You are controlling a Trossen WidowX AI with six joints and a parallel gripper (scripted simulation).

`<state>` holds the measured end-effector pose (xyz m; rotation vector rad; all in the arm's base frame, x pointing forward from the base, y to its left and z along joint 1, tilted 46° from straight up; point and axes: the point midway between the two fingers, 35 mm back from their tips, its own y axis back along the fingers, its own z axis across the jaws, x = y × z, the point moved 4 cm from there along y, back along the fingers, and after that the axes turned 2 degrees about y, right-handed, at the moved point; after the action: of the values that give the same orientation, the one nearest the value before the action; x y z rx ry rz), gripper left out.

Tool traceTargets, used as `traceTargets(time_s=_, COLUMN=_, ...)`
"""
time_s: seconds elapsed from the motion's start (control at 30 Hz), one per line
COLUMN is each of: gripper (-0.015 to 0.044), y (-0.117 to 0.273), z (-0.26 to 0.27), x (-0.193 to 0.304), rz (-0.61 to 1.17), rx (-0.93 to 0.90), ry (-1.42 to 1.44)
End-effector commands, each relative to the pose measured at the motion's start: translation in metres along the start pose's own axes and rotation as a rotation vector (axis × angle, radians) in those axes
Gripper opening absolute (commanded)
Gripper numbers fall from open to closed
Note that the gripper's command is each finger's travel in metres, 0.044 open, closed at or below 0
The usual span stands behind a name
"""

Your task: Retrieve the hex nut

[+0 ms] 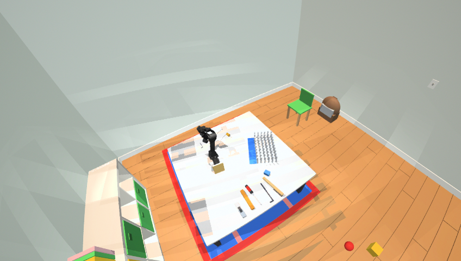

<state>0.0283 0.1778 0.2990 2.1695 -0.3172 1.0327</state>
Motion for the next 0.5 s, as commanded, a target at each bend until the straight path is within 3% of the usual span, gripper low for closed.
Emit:
traceTargets(time_s=0.0, gripper=0.0000, y=-0.006, z=0.003, x=0.005, rz=-0.006, rx=-0.031, ry=-0.021)
traceTargets(time_s=0.47, gripper=0.0000, y=-0.030, z=0.021, x=0.018, rz=-0.037, rx=-0.147, ry=-0.124)
